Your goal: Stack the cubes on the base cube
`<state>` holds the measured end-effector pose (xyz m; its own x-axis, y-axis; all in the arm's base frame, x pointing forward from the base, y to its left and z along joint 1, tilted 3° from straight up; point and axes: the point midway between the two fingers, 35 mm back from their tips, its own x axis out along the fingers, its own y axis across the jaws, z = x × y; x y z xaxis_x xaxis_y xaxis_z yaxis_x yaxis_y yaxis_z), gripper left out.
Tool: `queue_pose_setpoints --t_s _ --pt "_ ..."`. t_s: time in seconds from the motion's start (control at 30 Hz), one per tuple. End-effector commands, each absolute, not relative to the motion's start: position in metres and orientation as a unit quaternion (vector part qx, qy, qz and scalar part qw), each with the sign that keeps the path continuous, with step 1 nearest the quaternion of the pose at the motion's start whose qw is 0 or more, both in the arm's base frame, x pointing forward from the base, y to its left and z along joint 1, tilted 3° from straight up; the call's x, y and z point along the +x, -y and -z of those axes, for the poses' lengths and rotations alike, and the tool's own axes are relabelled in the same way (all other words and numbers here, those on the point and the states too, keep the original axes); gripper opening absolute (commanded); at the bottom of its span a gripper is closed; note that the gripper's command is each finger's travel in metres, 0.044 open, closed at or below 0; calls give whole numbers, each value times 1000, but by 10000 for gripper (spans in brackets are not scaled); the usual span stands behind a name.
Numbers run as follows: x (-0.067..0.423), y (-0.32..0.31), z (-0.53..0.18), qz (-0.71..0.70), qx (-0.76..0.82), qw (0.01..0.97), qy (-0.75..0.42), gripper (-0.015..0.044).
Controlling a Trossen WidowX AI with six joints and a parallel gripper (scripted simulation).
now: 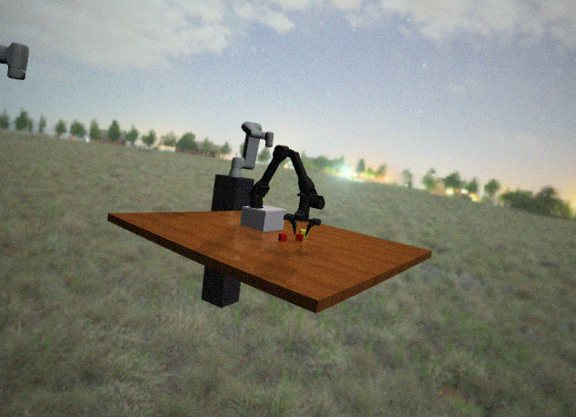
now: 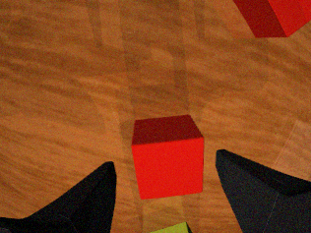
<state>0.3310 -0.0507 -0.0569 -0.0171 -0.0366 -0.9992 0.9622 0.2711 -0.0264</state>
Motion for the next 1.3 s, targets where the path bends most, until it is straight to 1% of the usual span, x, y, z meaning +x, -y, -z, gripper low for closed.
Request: queue_pose_setpoints --t_s 0.0,0.1,0.3,0.5,1.27 --pt "330 52 63 441 410 568 -561 265" --pt "330 52 66 441 410 568 -561 265" --pt "330 52 66 441 410 568 -561 107" --pt "331 52 61 441 410 568 -561 105" --pt "336 49 -10 441 410 568 -561 105"
